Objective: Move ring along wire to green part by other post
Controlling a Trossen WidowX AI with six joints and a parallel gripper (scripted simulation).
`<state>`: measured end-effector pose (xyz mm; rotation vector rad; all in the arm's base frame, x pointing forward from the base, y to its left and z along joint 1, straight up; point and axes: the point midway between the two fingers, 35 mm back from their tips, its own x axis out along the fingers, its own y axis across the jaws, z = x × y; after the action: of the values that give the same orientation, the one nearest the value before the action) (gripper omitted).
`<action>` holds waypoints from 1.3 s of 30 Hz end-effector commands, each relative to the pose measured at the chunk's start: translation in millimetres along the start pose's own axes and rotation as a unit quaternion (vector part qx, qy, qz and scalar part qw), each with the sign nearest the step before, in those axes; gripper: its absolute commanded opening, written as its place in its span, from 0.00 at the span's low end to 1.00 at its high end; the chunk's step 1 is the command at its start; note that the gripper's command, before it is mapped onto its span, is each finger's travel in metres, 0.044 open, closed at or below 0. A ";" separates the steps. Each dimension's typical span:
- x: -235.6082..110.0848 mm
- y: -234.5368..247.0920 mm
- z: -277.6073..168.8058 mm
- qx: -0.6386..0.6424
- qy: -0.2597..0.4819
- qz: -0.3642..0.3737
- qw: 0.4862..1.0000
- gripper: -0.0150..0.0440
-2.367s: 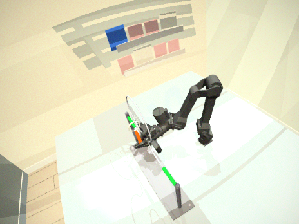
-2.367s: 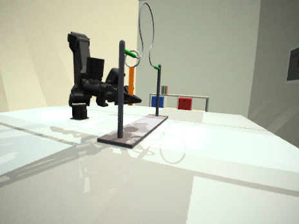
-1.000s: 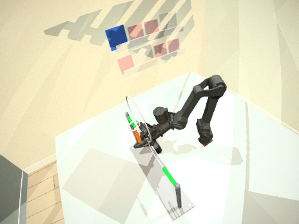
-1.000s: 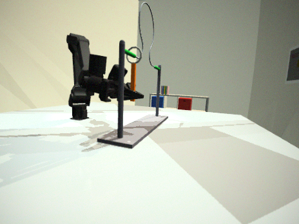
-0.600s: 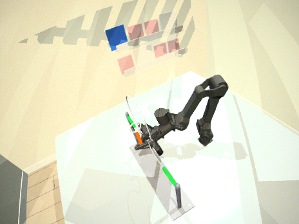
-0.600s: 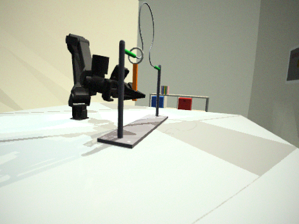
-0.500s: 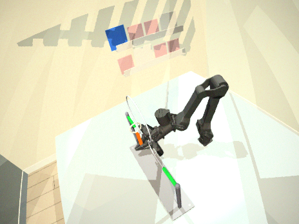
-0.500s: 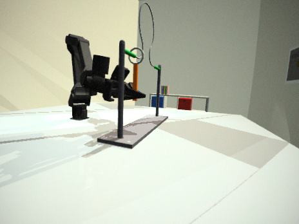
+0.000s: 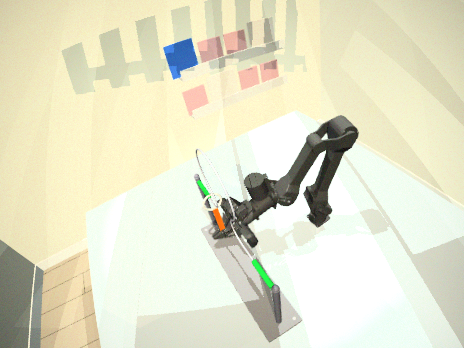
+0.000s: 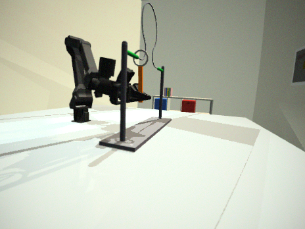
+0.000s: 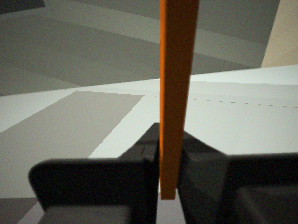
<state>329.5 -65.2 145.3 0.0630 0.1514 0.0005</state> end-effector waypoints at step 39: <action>-44.4 114.2 38.0 0.344 0.141 0.112 0.921 0.00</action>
<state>296.1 40.3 184.1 0.7336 0.4053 0.1564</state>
